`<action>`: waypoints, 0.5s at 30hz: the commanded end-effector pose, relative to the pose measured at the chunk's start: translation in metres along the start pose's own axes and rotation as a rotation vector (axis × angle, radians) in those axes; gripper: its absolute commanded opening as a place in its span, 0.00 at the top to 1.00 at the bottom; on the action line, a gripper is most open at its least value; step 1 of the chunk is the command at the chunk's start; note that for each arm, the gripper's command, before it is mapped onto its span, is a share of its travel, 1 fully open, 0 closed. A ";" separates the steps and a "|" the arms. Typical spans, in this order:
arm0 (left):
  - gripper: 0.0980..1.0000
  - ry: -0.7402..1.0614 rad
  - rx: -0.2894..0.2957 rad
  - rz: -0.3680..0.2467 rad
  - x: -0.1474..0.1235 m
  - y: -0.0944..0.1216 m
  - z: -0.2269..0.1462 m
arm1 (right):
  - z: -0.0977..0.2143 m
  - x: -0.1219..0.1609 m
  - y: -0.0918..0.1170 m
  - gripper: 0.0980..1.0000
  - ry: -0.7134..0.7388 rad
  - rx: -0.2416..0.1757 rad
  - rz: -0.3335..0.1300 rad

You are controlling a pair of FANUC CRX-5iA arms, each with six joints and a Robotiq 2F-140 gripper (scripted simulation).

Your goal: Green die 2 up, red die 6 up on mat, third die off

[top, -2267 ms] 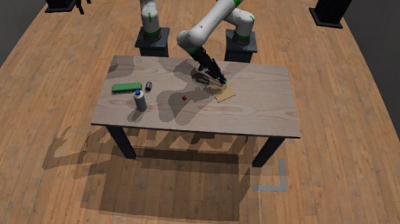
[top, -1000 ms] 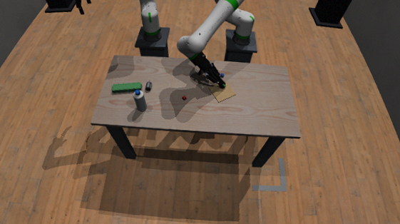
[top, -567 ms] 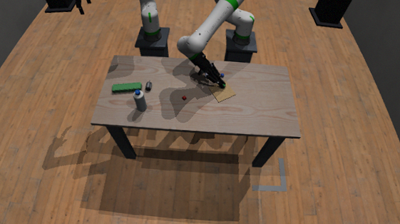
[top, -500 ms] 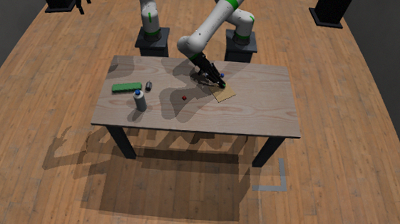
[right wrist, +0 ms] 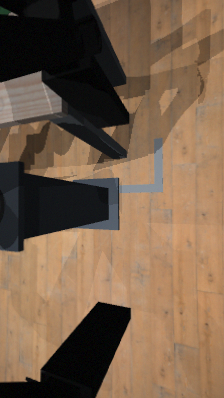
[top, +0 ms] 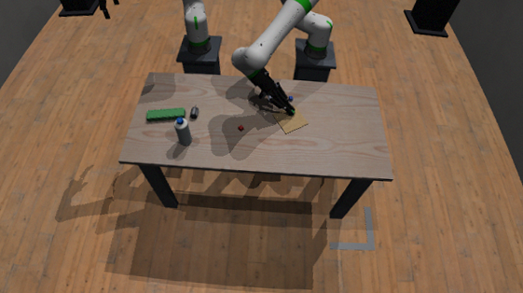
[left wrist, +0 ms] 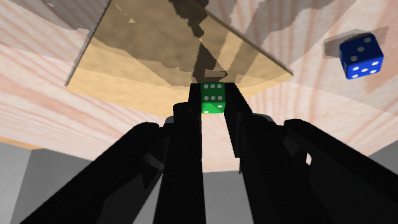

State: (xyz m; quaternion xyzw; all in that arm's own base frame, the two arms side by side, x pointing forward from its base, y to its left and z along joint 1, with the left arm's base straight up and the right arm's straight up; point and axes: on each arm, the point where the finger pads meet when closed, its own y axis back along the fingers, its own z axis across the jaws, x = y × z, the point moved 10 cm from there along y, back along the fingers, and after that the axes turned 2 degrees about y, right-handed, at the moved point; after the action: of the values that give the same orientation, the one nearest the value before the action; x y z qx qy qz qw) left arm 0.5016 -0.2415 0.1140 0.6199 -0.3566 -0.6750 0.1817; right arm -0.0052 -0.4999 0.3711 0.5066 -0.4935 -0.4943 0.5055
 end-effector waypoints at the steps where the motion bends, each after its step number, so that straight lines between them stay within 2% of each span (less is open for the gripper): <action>1: 0.91 0.001 0.001 0.001 0.000 0.000 0.000 | 0.000 0.000 0.001 0.00 0.000 0.000 0.002; 15: 0.91 0.001 0.001 0.001 0.002 -0.002 0.000 | 0.000 0.000 0.001 0.00 0.000 0.000 0.002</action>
State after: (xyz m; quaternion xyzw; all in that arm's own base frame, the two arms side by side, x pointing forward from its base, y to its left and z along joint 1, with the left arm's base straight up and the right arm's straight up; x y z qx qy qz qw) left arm 0.5016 -0.2415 0.1102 0.6199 -0.3566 -0.6750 0.1817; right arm -0.0052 -0.4999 0.3711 0.5066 -0.4935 -0.4943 0.5055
